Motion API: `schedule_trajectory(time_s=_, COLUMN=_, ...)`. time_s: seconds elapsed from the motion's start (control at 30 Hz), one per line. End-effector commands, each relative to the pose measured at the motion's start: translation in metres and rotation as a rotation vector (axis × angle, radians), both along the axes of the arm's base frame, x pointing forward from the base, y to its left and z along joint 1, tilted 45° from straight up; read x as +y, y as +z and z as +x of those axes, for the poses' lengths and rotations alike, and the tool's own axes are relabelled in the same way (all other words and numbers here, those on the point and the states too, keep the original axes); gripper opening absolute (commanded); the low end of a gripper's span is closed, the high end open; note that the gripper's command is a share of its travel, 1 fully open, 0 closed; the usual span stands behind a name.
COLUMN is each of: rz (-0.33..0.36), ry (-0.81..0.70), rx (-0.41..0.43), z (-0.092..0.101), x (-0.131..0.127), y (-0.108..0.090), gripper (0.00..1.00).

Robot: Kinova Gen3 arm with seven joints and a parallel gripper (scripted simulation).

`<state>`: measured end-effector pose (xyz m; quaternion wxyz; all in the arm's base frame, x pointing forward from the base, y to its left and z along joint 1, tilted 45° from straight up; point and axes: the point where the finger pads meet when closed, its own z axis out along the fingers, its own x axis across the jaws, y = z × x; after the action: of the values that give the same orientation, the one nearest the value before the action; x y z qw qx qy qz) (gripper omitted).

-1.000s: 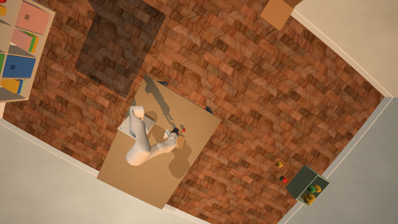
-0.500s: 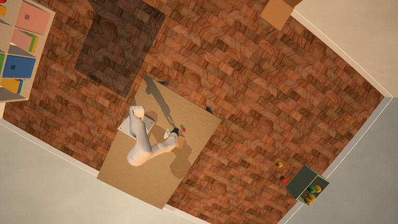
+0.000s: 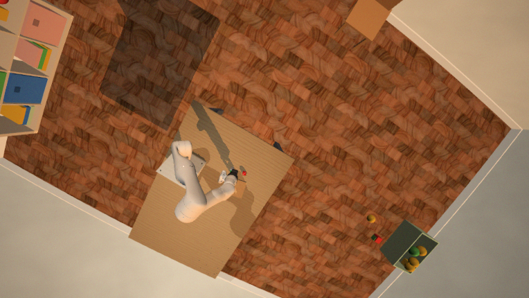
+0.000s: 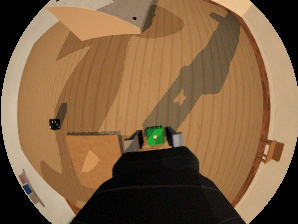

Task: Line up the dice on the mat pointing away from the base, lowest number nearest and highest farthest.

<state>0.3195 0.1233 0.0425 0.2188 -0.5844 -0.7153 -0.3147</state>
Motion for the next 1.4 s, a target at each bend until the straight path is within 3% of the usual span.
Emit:
schedule_trajectory(time_s=0.0, rz=0.003, ry=0.005, rx=0.002, z=-0.0011, x=0.0027, y=-0.0009, gripper=0.79)
schedule_trajectory(time_s=1.3, rz=0.003, ry=0.005, rx=0.002, z=-0.0011, x=0.0035, y=-0.0017, gripper=0.79)
schedule_trajectory(time_s=1.33, rz=0.003, ry=0.005, rx=0.002, z=-0.0011, x=0.0035, y=-0.0017, gripper=0.49)
schedule_trajectory(time_s=1.37, rz=0.003, ry=0.005, rx=0.002, z=-0.0011, x=0.0035, y=-0.0017, gripper=0.49)
